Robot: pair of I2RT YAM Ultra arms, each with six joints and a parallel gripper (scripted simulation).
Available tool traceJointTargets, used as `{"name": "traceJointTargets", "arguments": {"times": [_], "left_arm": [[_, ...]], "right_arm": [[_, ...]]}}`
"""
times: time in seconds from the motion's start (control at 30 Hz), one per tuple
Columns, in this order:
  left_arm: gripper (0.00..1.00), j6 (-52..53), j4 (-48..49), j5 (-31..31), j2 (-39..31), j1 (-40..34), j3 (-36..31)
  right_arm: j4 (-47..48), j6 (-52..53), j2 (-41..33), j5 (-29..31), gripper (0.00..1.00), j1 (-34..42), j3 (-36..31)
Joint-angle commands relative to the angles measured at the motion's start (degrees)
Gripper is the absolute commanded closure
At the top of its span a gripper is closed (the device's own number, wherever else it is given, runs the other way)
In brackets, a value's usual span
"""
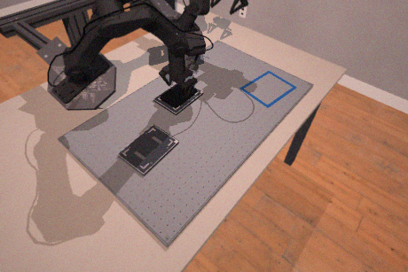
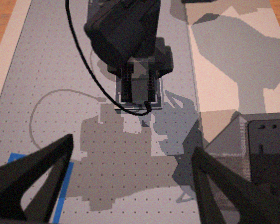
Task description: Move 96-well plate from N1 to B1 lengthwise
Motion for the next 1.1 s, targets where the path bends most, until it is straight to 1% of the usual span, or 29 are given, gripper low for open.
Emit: {"name": "traceJointTargets", "arguments": {"times": [0.0,0.13,0.23,0.3,0.37,0.47,0.63,0.7,0.8,0.87,1.0,1.07], "left_arm": [[0.0,0.46,-1.05,1.61,-1.37,0.53,1.72],[0.0,0.46,-1.05,1.61,-1.37,0.53,1.72],[0.0,0.46,-1.05,1.61,-1.37,0.53,1.72],[0.0,0.46,-1.05,1.61,-1.37,0.53,1.72],[0.0,0.46,-1.05,1.61,-1.37,0.53,1.72],[0.0,0.46,-1.05,1.61,-1.37,0.53,1.72],[0.0,0.46,-1.05,1.61,-1.37,0.53,1.72],[0.0,0.46,-1.05,1.61,-1.37,0.53,1.72],[0.0,0.46,-1.05,1.61,-1.37,0.53,1.72],[0.0,0.46,-1.05,1.61,-1.37,0.53,1.72],[0.0,0.52,-1.41,1.85,-1.37,0.52,1.71],[0.0,-2.27,2.28,-0.55,-0.49,0.16,1.05]], "right_arm": [[-3.13,0.18,-2.79,-0.44,0.0,0.84,3.02],[-8.76,2.57,-5.61,-0.86,0.0,3.06,5.0],[-14.68,4.89,-8.36,-1.13,0.0,5.32,7.31],[-14.68,4.89,-8.36,-1.13,0.0,5.32,7.31],[-19.53,6.78,-9.8,-1.27,0.0,6.96,9.79],[-21.55,7.52,-8.55,-0.6,0.0,6.78,9.67],[-20.99,7.24,-7.51,-0.54,0.0,6.55,9.15],[-20.17,7.87,-8.48,0.18,0.0,6.51,9.01],[-16.93,8.68,-10.49,1.08,0.0,5.53,6.45],[-16.93,8.68,-10.49,1.08,0.0,5.53,6.45],[-12.31,9.95,-17.33,2.99,0.0,3.22,0.12],[-10.22,9.77,-22.03,3.89,0.0,1.51,-3.87]]}}
